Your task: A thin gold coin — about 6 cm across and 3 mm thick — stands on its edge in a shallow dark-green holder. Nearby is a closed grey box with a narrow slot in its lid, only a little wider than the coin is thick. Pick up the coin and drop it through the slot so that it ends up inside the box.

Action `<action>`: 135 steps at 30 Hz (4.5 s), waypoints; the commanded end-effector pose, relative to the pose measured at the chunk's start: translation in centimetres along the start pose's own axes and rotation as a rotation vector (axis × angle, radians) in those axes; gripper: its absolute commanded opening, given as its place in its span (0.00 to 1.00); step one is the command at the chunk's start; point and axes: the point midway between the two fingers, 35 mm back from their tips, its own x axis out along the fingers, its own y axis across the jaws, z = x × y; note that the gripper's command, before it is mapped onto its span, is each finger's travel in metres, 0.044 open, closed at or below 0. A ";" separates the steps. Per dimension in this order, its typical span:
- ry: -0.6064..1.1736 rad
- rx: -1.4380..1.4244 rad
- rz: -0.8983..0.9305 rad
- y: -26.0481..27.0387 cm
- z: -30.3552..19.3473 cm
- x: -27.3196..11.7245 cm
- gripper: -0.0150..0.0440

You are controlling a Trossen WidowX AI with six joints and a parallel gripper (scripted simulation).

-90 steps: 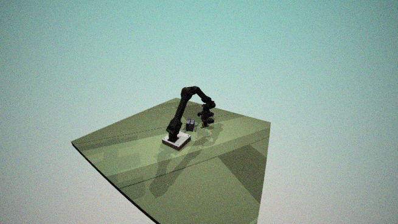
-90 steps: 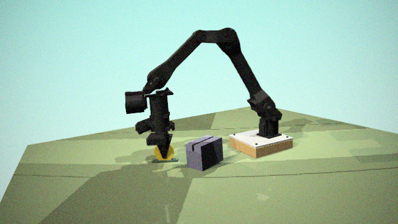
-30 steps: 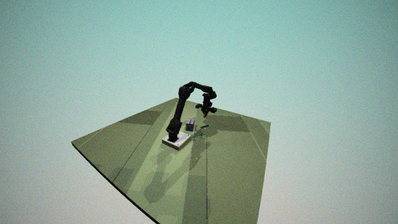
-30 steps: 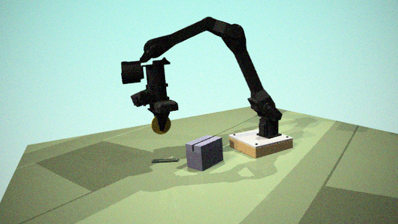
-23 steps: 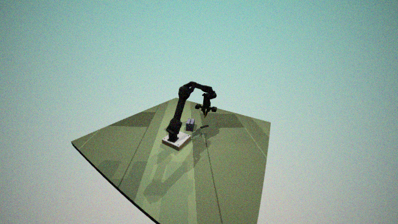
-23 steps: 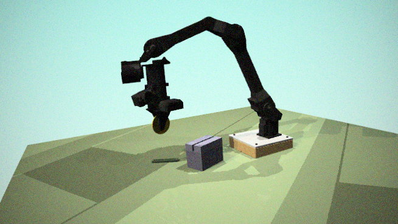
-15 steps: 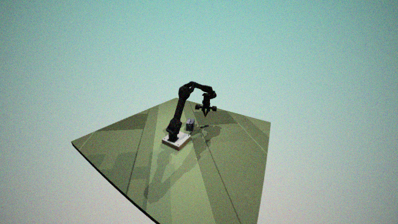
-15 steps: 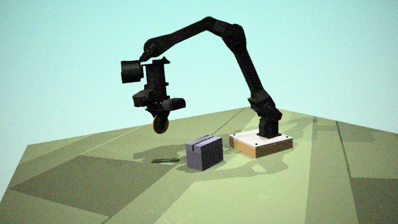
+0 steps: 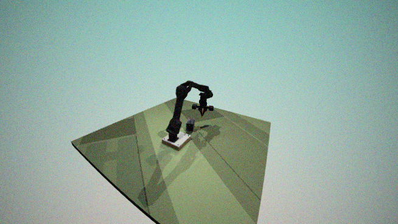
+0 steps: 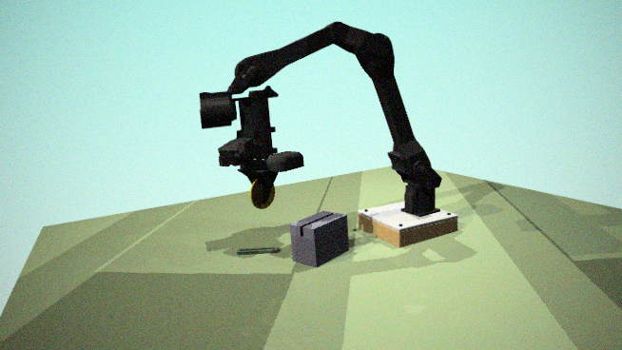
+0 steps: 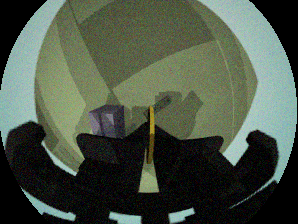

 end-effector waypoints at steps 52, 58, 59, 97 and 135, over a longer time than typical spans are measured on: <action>0.007 -0.002 0.010 9.4 -4.6 0.3 0.25; 0.007 0.000 0.010 9.6 -4.7 0.4 0.25; 0.007 0.001 0.010 9.7 -4.7 0.4 0.25; 0.008 -0.002 0.010 9.8 -5.0 1.3 0.25; 0.001 0.002 0.007 9.8 -4.9 2.0 0.30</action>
